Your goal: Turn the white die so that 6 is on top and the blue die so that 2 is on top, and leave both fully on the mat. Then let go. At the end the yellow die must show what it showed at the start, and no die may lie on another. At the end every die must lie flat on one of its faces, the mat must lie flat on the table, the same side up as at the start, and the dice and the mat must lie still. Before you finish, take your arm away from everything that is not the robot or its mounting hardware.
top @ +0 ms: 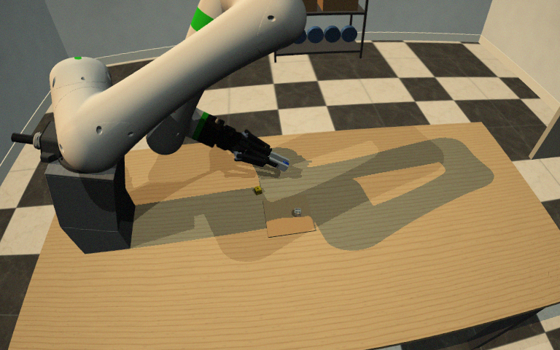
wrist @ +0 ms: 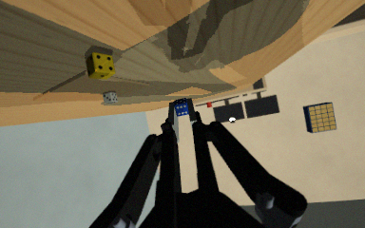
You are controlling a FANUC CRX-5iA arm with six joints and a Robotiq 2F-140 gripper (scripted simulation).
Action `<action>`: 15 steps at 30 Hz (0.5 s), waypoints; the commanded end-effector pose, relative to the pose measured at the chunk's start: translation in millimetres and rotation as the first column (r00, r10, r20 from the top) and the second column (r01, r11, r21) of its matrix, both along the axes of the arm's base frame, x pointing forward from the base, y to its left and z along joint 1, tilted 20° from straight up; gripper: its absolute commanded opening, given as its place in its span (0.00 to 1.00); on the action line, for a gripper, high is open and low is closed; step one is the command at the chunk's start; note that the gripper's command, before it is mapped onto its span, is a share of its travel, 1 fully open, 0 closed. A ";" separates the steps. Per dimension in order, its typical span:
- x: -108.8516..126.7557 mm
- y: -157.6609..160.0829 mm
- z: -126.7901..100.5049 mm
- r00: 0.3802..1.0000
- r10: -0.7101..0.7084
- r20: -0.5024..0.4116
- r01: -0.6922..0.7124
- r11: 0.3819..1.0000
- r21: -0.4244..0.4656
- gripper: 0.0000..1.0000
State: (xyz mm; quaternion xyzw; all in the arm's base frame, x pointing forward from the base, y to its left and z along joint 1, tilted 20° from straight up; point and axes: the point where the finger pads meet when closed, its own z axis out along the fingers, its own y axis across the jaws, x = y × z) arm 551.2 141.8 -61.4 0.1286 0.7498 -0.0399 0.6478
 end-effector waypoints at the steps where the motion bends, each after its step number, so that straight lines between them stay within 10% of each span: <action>1: 4.6 0.5 -12.2 1.000 0.000 0.001 0.000 1.000 0.000 0.09; 15: 13.6 1.1 -37.8 1.000 0.000 0.001 0.000 1.000 0.000 0.09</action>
